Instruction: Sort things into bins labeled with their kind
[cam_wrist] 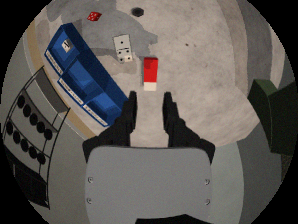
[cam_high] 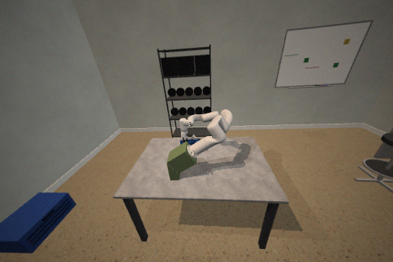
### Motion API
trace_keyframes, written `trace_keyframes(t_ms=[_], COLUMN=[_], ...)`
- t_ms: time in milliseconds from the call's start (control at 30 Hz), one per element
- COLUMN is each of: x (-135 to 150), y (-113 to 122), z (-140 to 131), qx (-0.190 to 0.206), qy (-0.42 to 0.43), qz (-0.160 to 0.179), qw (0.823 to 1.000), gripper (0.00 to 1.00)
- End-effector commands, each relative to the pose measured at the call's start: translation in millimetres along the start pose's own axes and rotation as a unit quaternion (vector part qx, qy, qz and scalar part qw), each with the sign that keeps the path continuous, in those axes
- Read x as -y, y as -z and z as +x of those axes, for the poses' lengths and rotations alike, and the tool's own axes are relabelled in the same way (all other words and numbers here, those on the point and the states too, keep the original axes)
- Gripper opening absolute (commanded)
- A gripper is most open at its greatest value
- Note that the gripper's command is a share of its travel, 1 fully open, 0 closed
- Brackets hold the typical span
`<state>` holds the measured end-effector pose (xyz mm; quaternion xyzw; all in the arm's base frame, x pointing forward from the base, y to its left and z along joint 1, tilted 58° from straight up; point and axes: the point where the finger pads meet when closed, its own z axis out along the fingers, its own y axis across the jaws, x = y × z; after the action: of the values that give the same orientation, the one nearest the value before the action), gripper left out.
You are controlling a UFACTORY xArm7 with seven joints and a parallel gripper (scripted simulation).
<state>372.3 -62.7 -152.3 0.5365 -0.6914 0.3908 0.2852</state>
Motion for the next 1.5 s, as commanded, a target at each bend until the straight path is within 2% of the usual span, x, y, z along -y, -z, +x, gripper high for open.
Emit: trace_keyframes(t_ms=[0, 233, 400, 467, 800, 1467], x=[1, 1, 1, 1, 1, 1], y=[2, 2, -18, -18, -58, -71], z=[-1, -1, -1, -1, -2, -2], qx=[0.002, 0.002, 0.002, 0.002, 0.002, 0.002], qy=[0.000, 0.000, 0.000, 0.000, 0.000, 0.000], qz=[0.001, 0.001, 0.001, 0.001, 0.001, 0.001], qw=[1.000, 1.000, 1.000, 1.000, 1.000, 1.000], gripper=[0.38, 0.38, 0.38, 0.38, 0.38, 0.38])
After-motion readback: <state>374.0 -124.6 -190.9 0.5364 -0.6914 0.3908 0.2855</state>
